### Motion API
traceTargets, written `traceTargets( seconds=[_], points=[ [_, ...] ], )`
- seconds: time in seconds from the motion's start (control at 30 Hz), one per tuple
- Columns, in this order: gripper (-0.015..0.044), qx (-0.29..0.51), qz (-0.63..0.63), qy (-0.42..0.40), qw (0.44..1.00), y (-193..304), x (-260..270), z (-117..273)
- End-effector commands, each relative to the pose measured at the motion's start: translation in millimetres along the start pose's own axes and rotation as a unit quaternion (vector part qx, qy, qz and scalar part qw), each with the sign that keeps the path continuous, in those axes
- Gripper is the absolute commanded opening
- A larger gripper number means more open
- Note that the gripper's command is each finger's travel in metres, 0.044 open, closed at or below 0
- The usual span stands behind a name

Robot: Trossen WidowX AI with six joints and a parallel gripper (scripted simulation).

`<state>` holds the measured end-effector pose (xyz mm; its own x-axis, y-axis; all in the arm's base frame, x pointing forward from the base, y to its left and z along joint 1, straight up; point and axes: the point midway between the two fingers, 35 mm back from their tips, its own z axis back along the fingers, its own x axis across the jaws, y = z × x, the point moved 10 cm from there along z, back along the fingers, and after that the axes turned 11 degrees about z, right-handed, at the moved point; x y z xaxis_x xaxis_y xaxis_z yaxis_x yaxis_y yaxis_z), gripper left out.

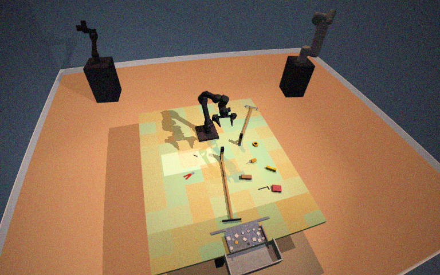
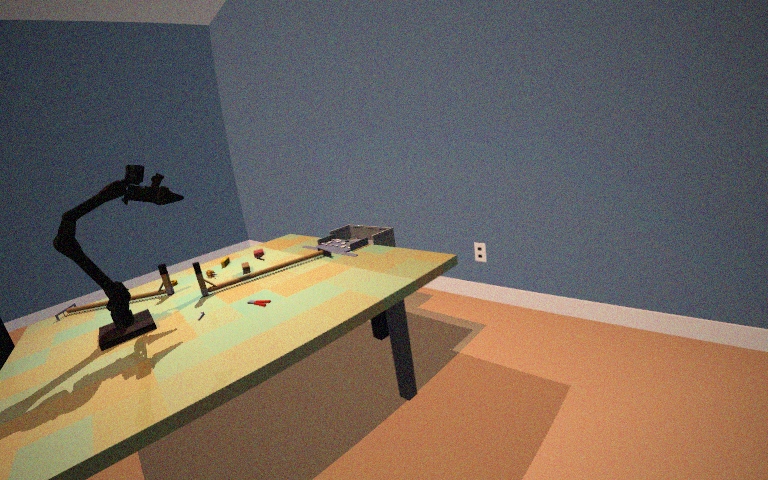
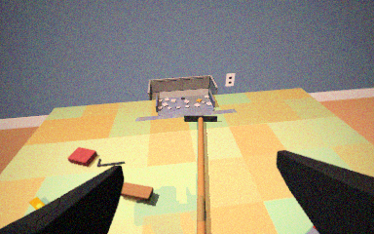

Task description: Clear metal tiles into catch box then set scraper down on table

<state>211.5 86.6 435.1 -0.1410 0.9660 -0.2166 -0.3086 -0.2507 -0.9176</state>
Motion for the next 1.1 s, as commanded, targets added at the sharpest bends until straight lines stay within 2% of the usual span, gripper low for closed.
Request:
traceTargets(
  seconds=[0.0,0.77,1.07],
  points=[
    [0.0440,-0.011,0.001,0.003,1.000,6,-1,11],
    [0.0440,-0.084,-0.017,0.008,0.996,41,-14,69],
    [0.0440,-0.088,-0.019,0.008,0.996,44,-15,72]
  ],
)
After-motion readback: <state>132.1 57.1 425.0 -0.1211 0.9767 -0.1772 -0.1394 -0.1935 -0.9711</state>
